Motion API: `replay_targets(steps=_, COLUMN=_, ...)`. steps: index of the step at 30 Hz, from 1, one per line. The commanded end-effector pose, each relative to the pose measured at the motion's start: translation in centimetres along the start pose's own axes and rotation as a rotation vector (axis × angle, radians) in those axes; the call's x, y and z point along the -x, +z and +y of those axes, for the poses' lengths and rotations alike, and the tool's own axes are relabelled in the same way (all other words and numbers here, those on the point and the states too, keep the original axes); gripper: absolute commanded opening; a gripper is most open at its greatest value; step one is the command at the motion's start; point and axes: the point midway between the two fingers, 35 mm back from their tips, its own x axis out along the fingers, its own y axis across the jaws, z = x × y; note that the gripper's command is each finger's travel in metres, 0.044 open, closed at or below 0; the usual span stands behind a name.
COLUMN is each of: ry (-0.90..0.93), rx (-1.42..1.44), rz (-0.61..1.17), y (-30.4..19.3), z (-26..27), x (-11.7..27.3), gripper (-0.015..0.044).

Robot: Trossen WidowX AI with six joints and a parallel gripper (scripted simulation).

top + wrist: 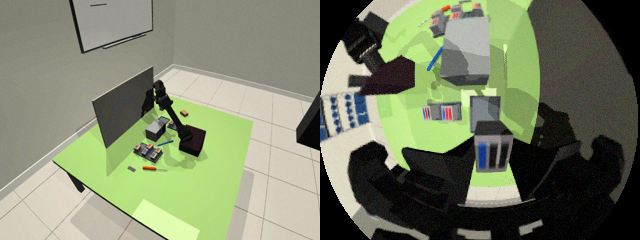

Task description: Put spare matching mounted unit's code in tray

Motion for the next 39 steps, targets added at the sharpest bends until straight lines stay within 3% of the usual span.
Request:
replay_targets(steps=1, ry=-0.006, rx=-0.004, rz=-0.002, y=-0.1, z=-0.1, x=-0.4, gripper=0.0)
replay_targets(steps=39, ry=-0.007, rx=-0.004, rz=-0.001, y=-0.2, z=-0.5, x=-4.2, gripper=0.0)
